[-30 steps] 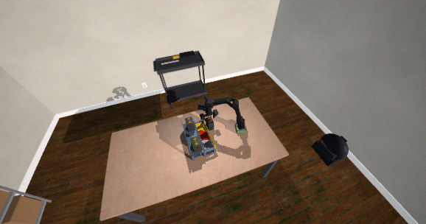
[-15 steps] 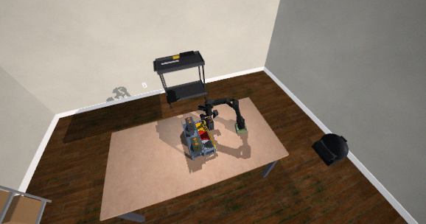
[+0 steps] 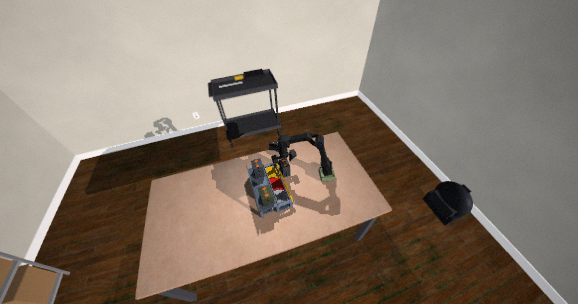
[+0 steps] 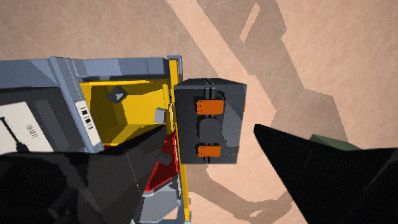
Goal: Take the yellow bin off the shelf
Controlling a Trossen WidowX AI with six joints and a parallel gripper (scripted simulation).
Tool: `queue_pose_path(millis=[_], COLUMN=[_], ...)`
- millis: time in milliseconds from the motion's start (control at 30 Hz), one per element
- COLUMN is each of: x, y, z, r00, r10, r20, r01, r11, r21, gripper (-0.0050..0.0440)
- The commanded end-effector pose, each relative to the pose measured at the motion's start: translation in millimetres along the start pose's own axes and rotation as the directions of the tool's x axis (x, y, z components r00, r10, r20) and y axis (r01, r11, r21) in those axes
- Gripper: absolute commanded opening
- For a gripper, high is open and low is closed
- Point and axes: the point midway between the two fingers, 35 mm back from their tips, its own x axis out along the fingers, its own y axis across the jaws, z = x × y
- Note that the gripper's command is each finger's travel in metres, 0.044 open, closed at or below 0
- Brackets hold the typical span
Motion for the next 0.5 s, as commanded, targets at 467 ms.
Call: queue_pose_path(millis=[467], x=[1.3], y=[2.3], z=[0.5], r00=[1.000], r10=[0.023], r20=[0.005], r01=[-0.023], r11=[1.000], r21=[0.002], gripper=[0.0440])
